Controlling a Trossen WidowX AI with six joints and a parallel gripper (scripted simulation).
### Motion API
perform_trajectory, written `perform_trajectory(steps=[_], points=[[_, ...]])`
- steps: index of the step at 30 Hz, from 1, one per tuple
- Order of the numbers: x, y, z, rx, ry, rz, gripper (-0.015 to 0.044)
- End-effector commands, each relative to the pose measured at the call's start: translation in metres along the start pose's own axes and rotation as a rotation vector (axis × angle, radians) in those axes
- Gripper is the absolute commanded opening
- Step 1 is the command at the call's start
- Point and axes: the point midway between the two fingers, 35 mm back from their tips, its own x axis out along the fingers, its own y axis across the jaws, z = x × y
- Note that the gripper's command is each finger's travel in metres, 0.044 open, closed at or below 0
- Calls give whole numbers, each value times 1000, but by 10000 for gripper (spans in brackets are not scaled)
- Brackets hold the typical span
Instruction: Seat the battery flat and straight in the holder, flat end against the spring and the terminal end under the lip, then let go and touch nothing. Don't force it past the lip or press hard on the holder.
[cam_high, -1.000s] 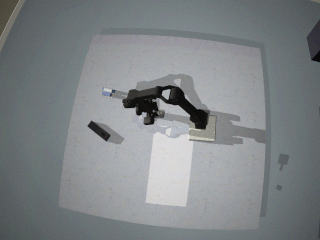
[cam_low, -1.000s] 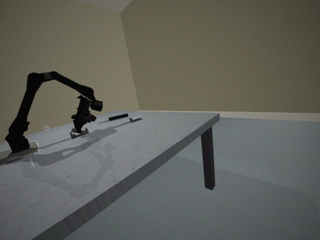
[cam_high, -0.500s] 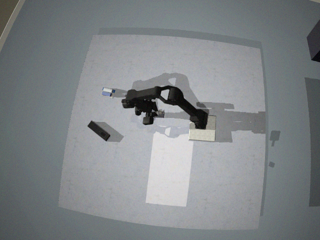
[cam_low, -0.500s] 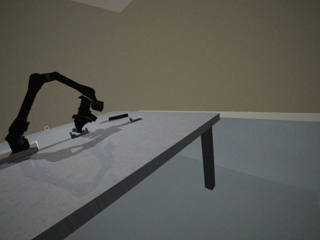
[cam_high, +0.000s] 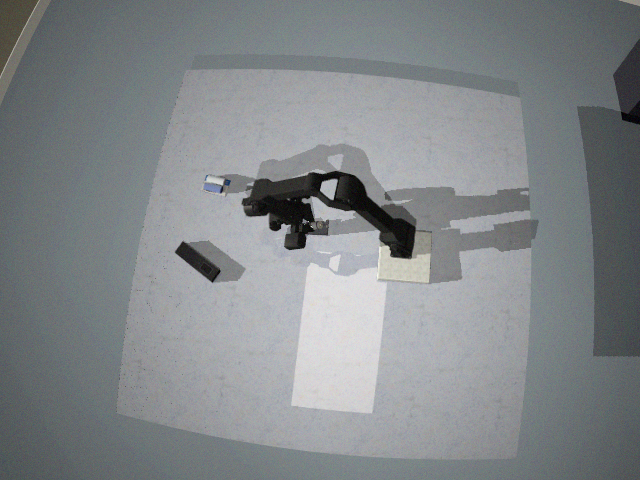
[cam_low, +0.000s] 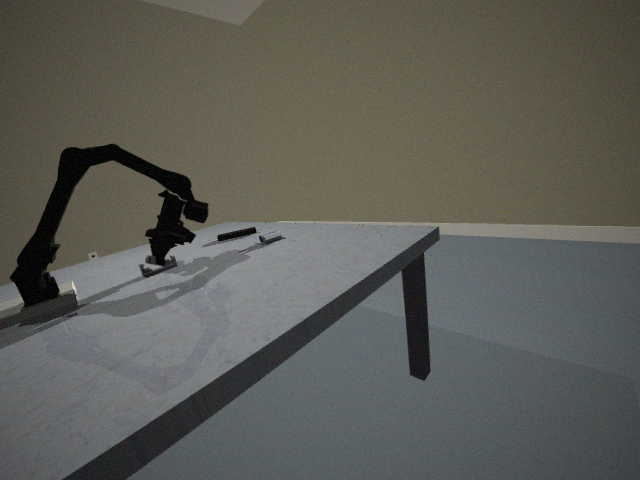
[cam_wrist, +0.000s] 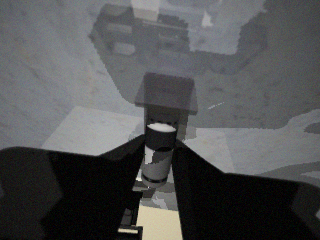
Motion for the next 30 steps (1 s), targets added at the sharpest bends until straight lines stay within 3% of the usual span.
perform_trajectory(steps=[1, 30], points=[[-3, 0, 7, 5, -27, 3, 81], [-2, 0, 7, 4, -86, 7, 81]])
